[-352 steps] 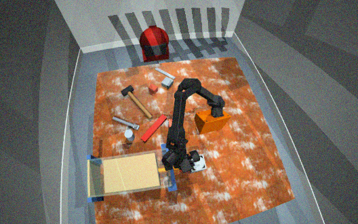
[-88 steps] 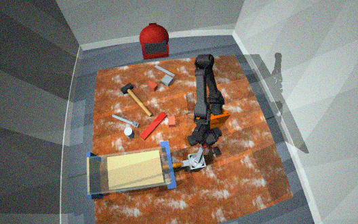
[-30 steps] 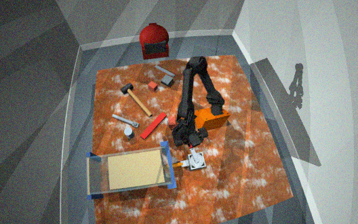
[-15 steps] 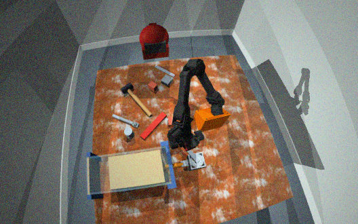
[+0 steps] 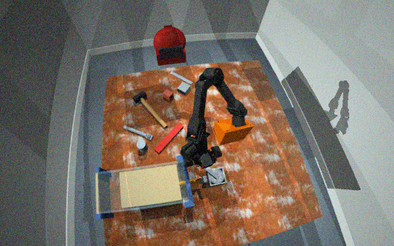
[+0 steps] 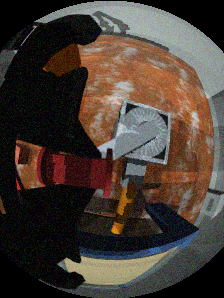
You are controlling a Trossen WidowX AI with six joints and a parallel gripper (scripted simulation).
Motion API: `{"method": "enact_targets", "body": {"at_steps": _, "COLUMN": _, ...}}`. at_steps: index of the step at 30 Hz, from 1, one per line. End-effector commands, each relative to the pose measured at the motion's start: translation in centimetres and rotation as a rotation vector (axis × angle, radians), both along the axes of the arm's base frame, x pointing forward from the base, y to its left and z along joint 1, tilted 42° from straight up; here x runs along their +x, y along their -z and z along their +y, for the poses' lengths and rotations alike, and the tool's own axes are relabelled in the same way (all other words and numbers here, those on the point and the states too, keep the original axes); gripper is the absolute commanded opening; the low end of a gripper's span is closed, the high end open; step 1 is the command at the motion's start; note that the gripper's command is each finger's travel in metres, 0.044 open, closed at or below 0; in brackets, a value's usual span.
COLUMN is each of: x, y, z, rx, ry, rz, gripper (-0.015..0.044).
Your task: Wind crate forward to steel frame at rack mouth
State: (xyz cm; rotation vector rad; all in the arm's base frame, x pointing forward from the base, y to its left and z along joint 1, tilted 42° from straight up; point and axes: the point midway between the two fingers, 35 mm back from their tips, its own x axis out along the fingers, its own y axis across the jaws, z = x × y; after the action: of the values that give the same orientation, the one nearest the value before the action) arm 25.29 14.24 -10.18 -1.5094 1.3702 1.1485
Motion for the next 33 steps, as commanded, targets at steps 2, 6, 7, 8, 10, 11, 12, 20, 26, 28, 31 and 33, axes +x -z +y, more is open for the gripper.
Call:
{"method": "enact_targets", "body": {"at_steps": 2, "x": 1.2, "y": 0.7, "z": 0.8, "rx": 0.012, "ry": -0.002, "rz": -0.02, "gripper": 0.0}}
{"method": "enact_targets", "body": {"at_steps": 6, "x": 1.6, "y": 1.0, "z": 1.2, "rx": 0.012, "ry": -0.002, "rz": -0.021, "gripper": 0.0}}
{"method": "enact_targets", "body": {"at_steps": 7, "x": 1.7, "y": 1.1, "z": 1.3, "rx": 0.012, "ry": -0.002, "rz": -0.021, "gripper": 0.0}}
{"method": "enact_targets", "body": {"at_steps": 8, "x": 1.8, "y": 1.1, "z": 1.4, "rx": 0.012, "ry": -0.002, "rz": -0.021, "gripper": 0.0}}
{"method": "enact_targets", "body": {"at_steps": 10, "x": 1.9, "y": 1.3, "z": 1.6, "rx": 0.012, "ry": -0.002, "rz": -0.021, "gripper": 0.0}}
{"method": "enact_targets", "body": {"at_steps": 11, "x": 2.0, "y": 1.4, "z": 1.7, "rx": 0.013, "ry": -0.002, "rz": -0.021, "gripper": 0.0}}
{"method": "enact_targets", "body": {"at_steps": 12, "x": 2.1, "y": 1.4, "z": 1.8, "rx": 0.013, "ry": -0.002, "rz": -0.021, "gripper": 0.0}}
{"method": "enact_targets", "body": {"at_steps": 20, "x": 2.7, "y": 2.0, "z": 2.6, "rx": 0.013, "ry": -0.002, "rz": -0.022, "gripper": 0.0}}
{"method": "enact_targets", "body": {"at_steps": 26, "x": 3.0, "y": 2.5, "z": 3.3, "rx": 0.014, "ry": -0.002, "rz": -0.022, "gripper": 0.0}}
{"method": "enact_targets", "body": {"at_steps": 28, "x": 3.1, "y": 2.7, "z": 3.5, "rx": 0.014, "ry": -0.002, "rz": -0.022, "gripper": 0.0}}
{"method": "enact_targets", "body": {"at_steps": 31, "x": 3.2, "y": 3.0, "z": 3.8, "rx": 0.015, "ry": -0.002, "rz": -0.023, "gripper": 0.0}}
{"method": "enact_targets", "body": {"at_steps": 33, "x": 3.3, "y": 3.2, "z": 4.1, "rx": 0.015, "ry": -0.002, "rz": -0.023, "gripper": 0.0}}
